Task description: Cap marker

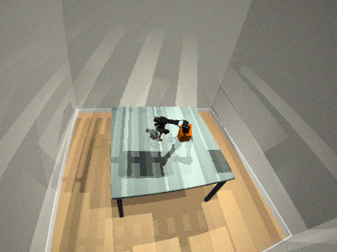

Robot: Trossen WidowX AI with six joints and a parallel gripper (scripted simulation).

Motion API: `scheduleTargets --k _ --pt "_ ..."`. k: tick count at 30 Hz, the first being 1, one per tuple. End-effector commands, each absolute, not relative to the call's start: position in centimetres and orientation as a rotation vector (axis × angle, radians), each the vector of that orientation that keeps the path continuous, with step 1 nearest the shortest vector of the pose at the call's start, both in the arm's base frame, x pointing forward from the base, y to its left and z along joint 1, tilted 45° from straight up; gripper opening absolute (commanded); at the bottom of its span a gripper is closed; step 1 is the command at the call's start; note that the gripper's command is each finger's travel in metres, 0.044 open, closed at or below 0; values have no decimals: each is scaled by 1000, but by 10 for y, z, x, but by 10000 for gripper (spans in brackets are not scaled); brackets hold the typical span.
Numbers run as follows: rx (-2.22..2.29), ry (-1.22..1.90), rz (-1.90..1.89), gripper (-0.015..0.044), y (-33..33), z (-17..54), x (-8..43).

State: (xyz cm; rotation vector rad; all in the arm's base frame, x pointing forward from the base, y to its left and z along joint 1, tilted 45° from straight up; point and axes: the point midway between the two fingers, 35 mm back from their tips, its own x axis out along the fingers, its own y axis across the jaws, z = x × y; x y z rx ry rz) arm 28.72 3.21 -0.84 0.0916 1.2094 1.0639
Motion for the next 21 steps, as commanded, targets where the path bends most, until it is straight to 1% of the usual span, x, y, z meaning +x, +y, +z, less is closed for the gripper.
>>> scheduleTargets --k 1,21 --pt "99 1212 1063 0 37 -13 286" --pt "101 1210 1065 0 57 -32 284"
